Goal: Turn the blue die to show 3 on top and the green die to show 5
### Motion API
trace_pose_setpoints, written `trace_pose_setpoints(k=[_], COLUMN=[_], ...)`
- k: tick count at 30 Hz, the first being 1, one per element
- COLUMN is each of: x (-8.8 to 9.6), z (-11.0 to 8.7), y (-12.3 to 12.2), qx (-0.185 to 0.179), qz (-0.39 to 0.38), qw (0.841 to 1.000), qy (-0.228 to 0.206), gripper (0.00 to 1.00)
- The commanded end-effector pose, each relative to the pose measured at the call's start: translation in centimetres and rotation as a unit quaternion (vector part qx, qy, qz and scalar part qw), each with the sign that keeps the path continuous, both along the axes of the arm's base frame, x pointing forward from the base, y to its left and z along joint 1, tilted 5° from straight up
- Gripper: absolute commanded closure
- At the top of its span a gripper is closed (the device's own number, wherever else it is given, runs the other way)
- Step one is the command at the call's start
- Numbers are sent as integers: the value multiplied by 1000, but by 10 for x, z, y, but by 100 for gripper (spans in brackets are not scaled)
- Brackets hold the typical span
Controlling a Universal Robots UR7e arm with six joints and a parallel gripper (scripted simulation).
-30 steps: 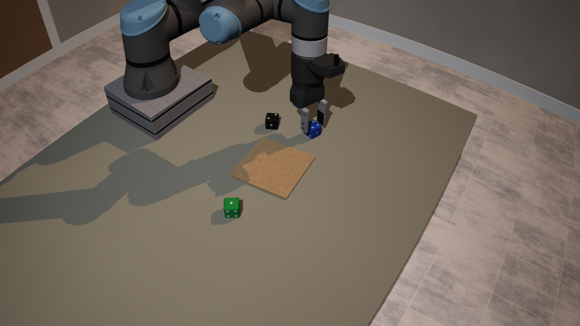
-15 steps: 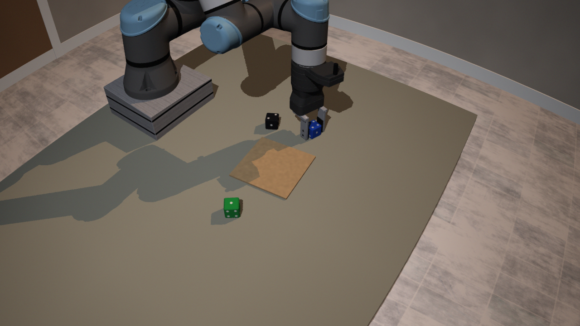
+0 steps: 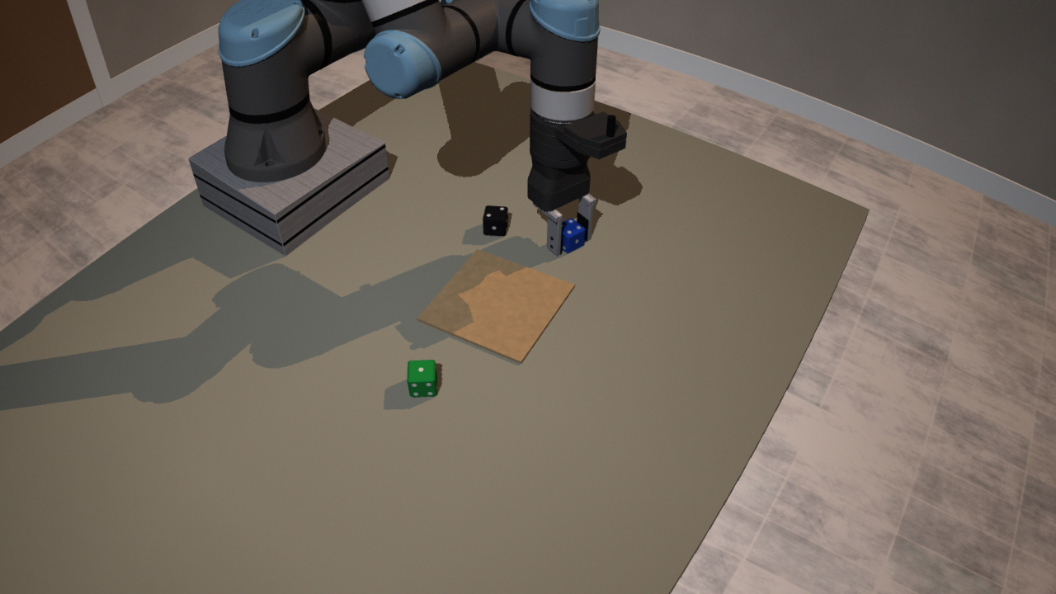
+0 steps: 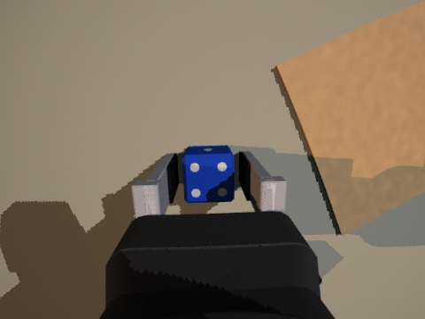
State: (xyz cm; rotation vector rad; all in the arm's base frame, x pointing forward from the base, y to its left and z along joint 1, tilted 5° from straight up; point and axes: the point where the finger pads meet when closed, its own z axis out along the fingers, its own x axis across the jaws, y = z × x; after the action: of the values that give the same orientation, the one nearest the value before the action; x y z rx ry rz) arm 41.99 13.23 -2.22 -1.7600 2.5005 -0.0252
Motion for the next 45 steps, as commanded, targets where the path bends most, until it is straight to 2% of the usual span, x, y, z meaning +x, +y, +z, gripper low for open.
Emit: trace_pose_setpoints(k=[1, 20, 21, 45], x=[0, 0, 0, 0], z=[0, 0, 0, 0], y=[0, 0, 0, 0], qx=[0, 0, 0, 0], qz=[0, 0, 0, 0], qw=[1000, 1000, 1000, 1000], qy=[-1, -1, -1, -1], gripper=[13, 13, 43, 43])
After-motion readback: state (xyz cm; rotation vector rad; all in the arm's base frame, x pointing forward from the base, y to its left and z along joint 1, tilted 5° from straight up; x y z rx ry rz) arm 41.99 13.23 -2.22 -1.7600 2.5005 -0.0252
